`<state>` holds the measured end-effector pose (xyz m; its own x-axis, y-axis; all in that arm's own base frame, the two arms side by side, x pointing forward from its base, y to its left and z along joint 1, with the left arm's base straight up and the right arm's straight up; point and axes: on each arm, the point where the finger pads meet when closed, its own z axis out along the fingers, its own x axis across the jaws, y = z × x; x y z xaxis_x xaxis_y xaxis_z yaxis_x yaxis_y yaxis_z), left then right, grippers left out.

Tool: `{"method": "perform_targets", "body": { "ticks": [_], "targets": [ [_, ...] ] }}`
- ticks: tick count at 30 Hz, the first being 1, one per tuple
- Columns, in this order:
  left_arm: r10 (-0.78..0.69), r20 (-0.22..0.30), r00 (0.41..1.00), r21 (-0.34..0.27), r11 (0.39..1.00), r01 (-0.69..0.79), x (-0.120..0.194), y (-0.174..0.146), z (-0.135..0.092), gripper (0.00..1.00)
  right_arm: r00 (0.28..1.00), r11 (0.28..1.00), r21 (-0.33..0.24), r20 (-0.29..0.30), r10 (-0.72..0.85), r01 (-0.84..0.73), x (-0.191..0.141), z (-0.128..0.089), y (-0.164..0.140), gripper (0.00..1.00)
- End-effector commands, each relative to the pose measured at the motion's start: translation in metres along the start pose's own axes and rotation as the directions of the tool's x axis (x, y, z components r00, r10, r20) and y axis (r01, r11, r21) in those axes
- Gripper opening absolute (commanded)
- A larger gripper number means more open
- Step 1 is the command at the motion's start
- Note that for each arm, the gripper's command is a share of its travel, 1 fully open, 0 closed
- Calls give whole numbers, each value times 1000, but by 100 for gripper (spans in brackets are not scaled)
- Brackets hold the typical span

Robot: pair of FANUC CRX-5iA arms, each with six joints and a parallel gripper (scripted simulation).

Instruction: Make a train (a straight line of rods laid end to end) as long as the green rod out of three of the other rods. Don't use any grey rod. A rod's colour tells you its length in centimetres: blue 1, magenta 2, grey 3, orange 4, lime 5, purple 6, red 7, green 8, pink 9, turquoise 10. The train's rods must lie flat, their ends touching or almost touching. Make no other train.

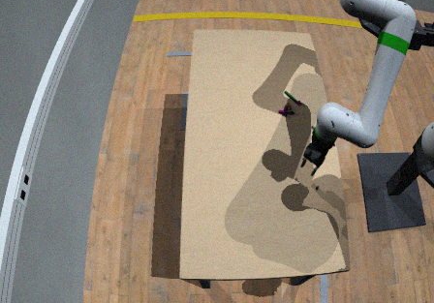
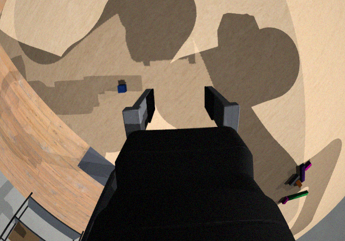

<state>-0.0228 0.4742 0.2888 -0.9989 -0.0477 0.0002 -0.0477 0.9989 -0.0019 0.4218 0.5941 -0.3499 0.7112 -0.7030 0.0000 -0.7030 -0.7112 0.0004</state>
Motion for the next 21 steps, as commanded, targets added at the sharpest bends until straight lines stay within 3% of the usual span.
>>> {"method": "perform_targets", "body": {
  "ticks": [1, 10, 17, 19, 21],
  "targets": [
    [0, 0, 1000, -2, 1000, 0, 0, 0, -1, 100, 1000, 1000, 2, 0, 0, 0, 0, -1, -1, 100],
    [0, 0, 1000, -2, 1000, 0, 0, 0, -1, 100, 998, 998, 2, 0, 67, -67, 8, -1, -1, 100],
    [0, 0, 1000, -2, 1000, 0, 0, 0, -1, 100, 952, 952, 2, 1, 308, -308, 36, -1, 3, 100],
    [0, 0, 1000, -2, 1000, 0, 0, 0, -1, 100, 952, 952, 2, 1, 308, -308, 36, -1, 3, 100],
    [0, 0, 1000, -2, 1000, 0, 0, 0, -1, 100, 907, 907, 2, 1, 422, -422, 50, -1, 6, 100]
  ]
}}
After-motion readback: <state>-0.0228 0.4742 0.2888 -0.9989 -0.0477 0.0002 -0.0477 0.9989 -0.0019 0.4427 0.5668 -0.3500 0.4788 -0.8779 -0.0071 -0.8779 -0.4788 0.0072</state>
